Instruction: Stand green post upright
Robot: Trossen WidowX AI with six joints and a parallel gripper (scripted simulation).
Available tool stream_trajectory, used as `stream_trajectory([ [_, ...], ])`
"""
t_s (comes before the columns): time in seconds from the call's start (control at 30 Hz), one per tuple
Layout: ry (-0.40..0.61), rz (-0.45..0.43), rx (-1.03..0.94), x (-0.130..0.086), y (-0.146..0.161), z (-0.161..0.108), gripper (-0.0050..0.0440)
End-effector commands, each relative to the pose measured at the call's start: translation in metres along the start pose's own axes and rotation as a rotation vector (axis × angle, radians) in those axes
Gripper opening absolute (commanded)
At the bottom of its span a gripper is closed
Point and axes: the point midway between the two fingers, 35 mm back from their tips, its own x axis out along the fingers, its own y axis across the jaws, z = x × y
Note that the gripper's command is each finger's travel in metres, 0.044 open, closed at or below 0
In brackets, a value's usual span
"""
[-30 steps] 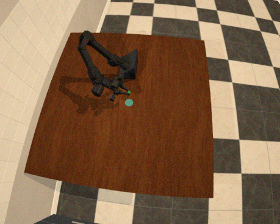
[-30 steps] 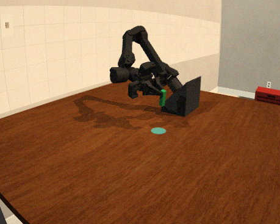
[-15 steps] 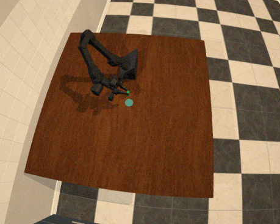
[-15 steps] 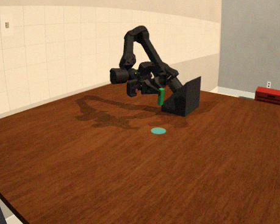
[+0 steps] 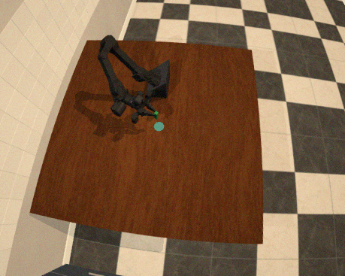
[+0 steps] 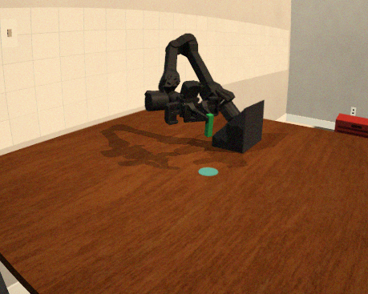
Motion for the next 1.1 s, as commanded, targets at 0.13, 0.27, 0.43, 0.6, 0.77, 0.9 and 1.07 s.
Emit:
stream_trajectory([
  [0.13, -0.023, -0.027, -0.024, -0.003, -0.001, 0.001, 0.0022],
  [0.27, -0.02, -0.025, -0.022, -0.003, -0.003, 0.002, 0.0022],
  [0.43, -0.02, -0.025, -0.022, -0.003, -0.003, 0.002, 0.0022],
  [0.6, -0.02, -0.025, -0.022, -0.003, -0.003, 0.002, 0.0022],
  [0.77, -0.022, -0.02, -0.018, -0.002, -0.001, 0.0, 0.0022],
  [0.9, -0.019, -0.021, -0.02, -0.001, -0.004, -0.007, 0.0022],
  [1.07, -0.014, -0.021, -0.023, 0.0, -0.007, -0.021, 0.0022],
])
